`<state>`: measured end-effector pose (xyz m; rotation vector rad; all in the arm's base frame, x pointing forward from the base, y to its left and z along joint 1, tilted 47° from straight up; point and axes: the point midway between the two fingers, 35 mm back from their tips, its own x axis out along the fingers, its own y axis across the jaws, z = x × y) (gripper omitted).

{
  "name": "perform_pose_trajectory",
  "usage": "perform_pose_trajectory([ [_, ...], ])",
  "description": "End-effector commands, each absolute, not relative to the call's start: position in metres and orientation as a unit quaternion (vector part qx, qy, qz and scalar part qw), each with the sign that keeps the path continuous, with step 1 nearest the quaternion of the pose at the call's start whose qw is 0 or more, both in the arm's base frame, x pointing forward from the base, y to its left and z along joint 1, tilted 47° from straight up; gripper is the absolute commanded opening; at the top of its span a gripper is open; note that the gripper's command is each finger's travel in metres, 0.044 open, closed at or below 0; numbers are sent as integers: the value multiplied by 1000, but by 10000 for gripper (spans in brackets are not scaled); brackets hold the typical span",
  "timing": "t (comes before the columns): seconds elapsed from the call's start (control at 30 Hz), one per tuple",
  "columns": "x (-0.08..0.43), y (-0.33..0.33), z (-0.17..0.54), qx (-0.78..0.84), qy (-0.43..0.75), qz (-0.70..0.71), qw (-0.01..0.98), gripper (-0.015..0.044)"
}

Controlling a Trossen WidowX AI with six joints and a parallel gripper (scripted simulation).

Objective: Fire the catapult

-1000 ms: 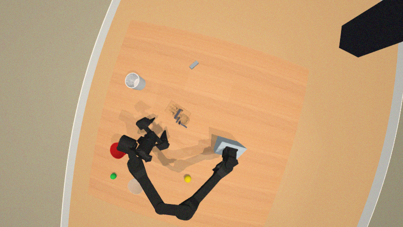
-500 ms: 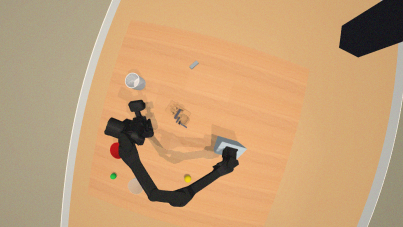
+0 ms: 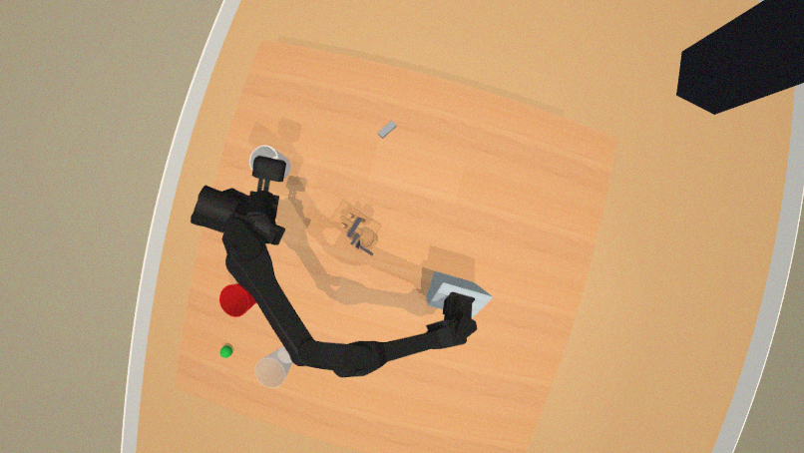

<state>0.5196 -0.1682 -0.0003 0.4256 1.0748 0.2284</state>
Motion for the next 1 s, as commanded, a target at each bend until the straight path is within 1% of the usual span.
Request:
perform_pose_trajectory([
  [0.0,528,-190,-7,260,485,87,830,440],
  [0.37,544,-252,-17,396,416,43,818,440],
  [0.97,544,-253,-17,398,414,42,817,440],
])
